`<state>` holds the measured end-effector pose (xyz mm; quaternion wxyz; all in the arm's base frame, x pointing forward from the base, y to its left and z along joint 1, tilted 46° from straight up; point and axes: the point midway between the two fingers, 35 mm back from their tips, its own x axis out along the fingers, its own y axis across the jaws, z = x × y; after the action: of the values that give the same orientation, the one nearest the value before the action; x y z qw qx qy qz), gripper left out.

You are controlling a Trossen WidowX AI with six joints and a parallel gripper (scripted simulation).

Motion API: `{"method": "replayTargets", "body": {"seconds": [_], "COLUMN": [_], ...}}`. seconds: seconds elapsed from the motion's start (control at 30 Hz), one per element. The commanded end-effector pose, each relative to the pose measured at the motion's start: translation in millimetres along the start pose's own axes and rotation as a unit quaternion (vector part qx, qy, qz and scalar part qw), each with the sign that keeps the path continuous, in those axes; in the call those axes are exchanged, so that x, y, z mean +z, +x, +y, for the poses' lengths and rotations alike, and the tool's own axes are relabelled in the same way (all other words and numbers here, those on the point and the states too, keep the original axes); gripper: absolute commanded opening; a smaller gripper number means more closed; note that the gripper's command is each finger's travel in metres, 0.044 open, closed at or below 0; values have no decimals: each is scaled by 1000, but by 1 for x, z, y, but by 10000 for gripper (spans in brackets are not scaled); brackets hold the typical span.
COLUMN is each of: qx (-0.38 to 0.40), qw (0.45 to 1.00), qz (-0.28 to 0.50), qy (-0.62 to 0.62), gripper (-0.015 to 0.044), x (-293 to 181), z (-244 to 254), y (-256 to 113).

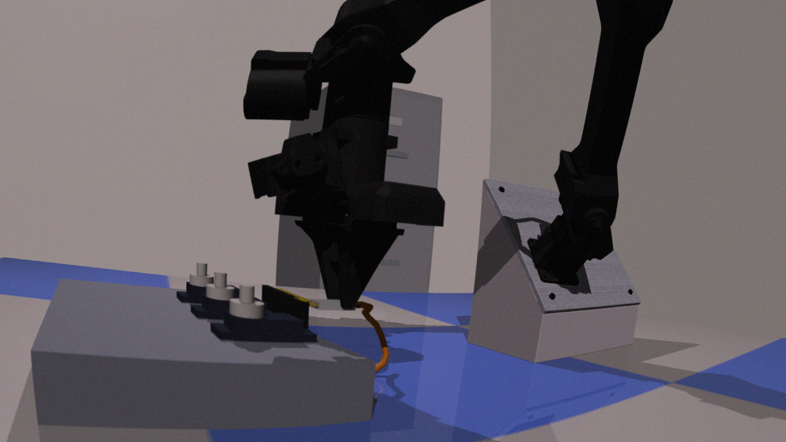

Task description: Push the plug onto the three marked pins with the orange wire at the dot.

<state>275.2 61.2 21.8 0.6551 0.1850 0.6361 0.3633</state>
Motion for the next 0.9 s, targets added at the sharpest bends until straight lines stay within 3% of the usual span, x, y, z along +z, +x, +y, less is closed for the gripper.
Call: {"method": "replayTargets", "body": {"seconds": [0.0, 0.53, 0.87], "qx": [2, 2, 1], "qw": [1000, 1000, 1000], "qz": [-2, -2, -2], "qy": [1, 1, 1], "gripper": [0, 0, 263], "x": [4, 14, 11], "z": [1, 2, -1], "y": [-1, -2, -8]}}
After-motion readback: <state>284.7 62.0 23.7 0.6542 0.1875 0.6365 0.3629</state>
